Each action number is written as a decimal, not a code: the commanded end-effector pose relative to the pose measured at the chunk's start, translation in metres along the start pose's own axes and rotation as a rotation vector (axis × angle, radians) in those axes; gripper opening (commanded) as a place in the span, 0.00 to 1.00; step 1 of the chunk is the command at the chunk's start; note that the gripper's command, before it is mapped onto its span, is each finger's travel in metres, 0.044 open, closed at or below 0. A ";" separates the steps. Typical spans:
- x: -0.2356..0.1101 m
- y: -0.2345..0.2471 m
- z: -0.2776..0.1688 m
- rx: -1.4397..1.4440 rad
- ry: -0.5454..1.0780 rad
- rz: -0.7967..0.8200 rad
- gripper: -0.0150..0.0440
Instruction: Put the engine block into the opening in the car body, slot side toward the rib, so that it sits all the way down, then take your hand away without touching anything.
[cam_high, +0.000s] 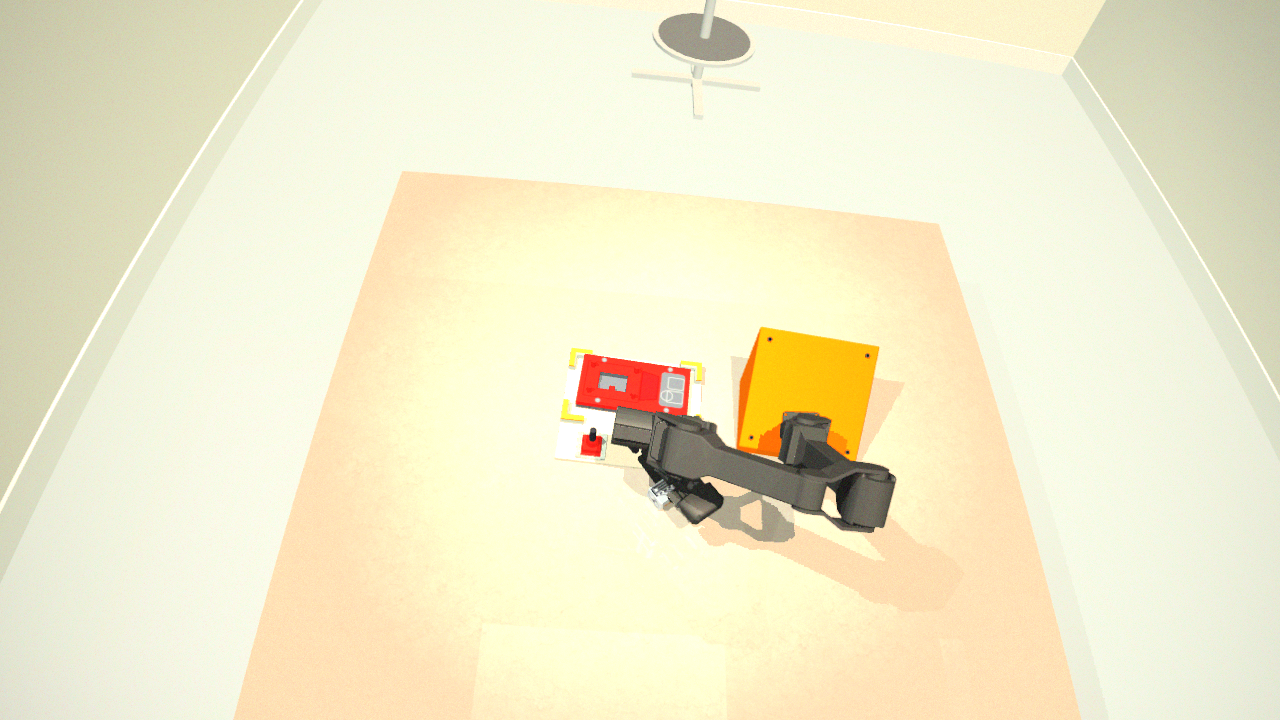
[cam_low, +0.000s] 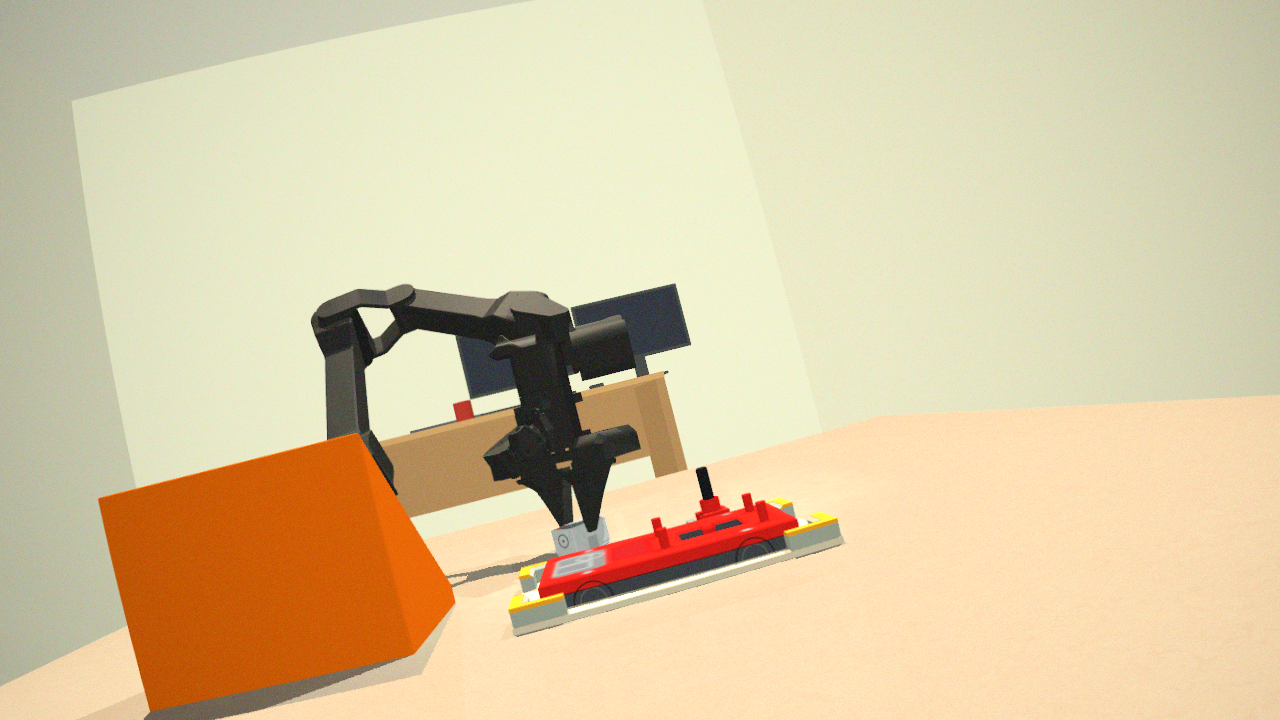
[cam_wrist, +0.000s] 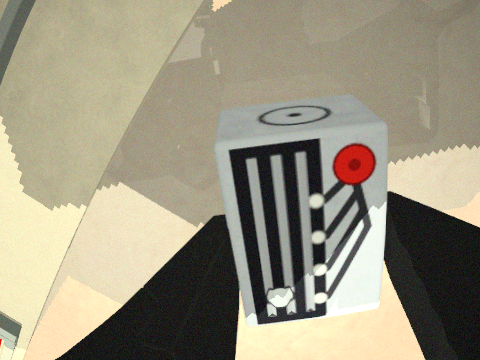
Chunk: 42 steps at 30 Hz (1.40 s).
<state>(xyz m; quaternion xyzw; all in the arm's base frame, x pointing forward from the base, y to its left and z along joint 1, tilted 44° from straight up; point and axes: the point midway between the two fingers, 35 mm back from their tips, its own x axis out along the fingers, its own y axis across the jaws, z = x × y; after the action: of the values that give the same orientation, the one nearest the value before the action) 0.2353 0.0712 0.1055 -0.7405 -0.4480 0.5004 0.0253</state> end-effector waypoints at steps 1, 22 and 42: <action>0.001 0.000 0.001 0.004 0.001 -0.002 0.39; -0.059 0.009 0.001 -0.022 0.014 0.053 0.25; -0.122 0.003 0.010 -0.050 0.030 0.094 0.25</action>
<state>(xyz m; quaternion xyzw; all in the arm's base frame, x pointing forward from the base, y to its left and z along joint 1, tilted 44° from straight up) 0.2207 -0.0111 0.1769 -0.7659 -0.4259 0.4817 -0.0037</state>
